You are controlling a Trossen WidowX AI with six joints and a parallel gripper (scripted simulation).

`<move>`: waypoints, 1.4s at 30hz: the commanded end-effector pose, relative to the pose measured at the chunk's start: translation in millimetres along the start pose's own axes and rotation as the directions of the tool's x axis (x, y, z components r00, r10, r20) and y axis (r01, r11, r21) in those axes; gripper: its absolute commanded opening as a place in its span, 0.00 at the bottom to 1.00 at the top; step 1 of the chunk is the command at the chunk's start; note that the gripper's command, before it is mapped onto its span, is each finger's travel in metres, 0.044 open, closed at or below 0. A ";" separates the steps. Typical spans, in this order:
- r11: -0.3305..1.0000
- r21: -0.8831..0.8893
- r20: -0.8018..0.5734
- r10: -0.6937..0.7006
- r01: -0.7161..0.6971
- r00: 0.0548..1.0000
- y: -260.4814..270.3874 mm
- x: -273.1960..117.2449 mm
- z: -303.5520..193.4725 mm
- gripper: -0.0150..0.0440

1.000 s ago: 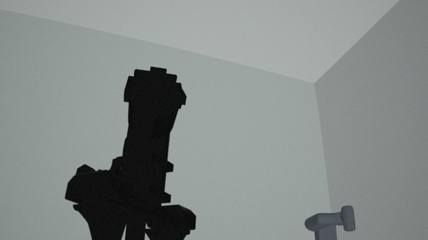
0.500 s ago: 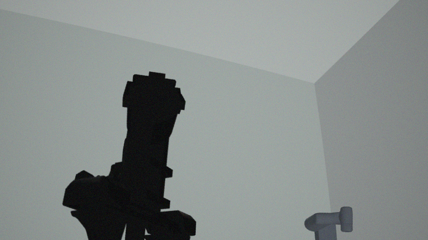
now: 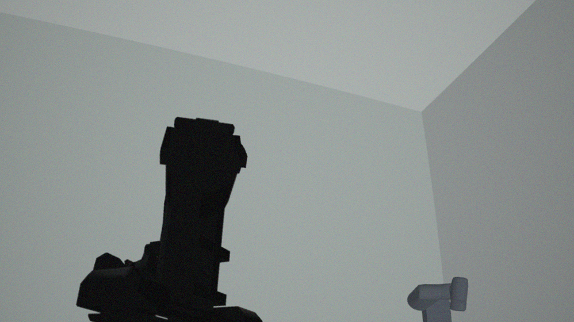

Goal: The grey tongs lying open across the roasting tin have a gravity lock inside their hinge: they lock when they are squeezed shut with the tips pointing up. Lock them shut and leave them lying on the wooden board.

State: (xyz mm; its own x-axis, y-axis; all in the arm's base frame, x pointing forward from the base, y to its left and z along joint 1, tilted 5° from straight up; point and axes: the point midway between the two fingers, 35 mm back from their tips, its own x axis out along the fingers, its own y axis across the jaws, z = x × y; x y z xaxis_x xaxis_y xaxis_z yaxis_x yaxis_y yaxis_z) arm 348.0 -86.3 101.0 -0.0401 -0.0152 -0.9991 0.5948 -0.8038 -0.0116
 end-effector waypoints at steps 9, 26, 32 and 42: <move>1.000 0.002 0.006 0.001 -0.001 1.000 0.7 21.3 0.8 1.00; 1.000 0.002 0.006 0.001 -0.001 1.000 -0.3 48.7 2.1 1.00; 1.000 0.002 0.006 0.001 -0.001 1.000 -1.1 58.3 2.9 1.00; 1.000 0.005 0.001 -0.002 0.002 1.000 -2.2 65.2 2.9 0.99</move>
State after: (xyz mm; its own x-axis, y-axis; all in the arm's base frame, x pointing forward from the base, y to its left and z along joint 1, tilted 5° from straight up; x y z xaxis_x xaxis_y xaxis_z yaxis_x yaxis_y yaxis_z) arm 341.5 -87.1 35.4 -0.0429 -0.0145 -0.9990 0.5907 -0.8068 -0.0136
